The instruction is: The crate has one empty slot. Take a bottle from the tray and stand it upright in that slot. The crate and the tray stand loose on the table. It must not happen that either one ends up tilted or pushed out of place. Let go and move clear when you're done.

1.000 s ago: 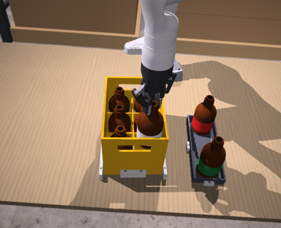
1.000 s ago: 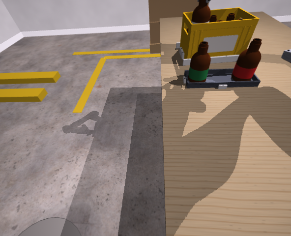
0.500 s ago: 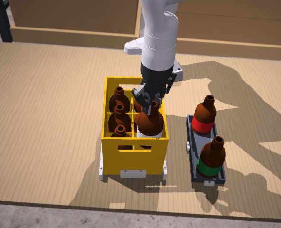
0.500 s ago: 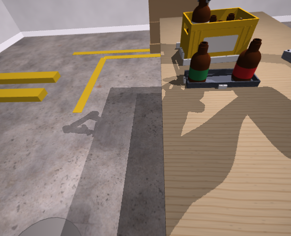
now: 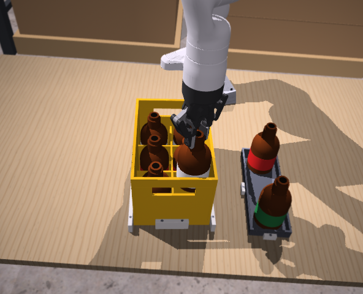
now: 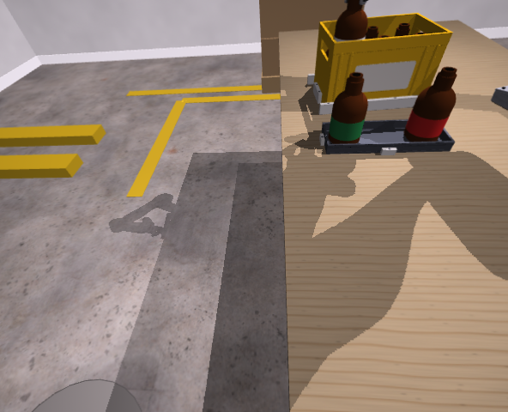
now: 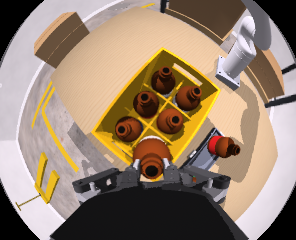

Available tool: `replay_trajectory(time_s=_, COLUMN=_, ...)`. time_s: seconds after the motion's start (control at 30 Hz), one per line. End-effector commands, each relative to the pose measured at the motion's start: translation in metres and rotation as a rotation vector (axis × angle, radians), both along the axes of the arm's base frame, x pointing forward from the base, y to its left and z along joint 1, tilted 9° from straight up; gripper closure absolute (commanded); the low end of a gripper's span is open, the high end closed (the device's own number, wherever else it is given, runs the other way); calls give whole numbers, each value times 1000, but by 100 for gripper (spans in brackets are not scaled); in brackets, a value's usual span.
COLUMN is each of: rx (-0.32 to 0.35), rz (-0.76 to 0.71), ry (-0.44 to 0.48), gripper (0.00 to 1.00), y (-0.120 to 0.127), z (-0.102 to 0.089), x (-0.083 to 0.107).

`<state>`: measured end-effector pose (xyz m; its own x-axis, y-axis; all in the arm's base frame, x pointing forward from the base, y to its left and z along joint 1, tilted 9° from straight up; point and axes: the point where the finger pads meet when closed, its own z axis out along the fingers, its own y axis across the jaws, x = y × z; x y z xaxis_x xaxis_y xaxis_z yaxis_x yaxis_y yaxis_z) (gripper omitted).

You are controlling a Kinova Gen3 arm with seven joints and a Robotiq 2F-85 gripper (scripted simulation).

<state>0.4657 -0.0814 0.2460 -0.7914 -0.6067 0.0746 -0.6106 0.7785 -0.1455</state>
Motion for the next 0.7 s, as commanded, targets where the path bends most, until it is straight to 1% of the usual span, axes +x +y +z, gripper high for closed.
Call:
replay_trajectory(time_s=0.0, rx=-1, rz=0, ry=-2, gripper=100, y=0, z=1, x=0)
replay_trajectory(time_s=0.37, rx=-1, rz=0, ry=-2, gripper=100, y=0, z=-1, x=0)
replay_trajectory(time_s=0.67, rx=-1, rz=0, ry=-2, gripper=100, y=-1, z=-7, x=1)
